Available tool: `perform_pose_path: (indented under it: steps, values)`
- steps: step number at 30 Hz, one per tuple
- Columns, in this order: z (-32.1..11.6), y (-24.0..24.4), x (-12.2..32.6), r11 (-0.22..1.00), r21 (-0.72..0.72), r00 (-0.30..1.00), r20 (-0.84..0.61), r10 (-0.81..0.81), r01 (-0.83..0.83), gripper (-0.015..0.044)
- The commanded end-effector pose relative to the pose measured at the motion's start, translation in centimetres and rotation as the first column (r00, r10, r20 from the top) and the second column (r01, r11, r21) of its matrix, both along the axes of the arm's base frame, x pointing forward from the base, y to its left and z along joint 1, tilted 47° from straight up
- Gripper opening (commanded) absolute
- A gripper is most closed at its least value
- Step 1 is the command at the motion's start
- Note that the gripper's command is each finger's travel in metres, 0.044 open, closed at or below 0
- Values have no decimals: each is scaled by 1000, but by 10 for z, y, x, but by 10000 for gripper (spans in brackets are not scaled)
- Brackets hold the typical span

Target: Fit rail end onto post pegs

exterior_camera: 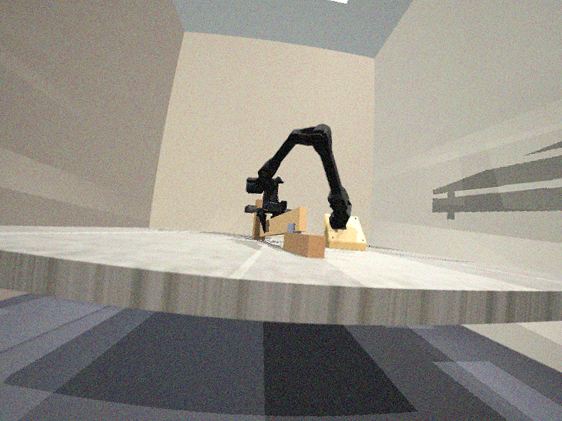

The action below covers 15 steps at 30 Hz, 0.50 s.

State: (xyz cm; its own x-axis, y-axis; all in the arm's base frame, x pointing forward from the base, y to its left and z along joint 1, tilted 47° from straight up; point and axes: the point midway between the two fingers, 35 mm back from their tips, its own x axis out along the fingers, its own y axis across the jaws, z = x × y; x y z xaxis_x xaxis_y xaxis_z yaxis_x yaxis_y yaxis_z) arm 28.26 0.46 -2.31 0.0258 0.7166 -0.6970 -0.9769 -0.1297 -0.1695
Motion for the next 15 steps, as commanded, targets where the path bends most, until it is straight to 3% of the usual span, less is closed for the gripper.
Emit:
perform_pose_path:
  steps: [1, 15]
  values:
    - [4, -2, 2, 1000, 8, 1000, 7, -7, 7, 0]
    - [8, -8, 2, 1000, 8, 1000, 7, -7, 7, 0]
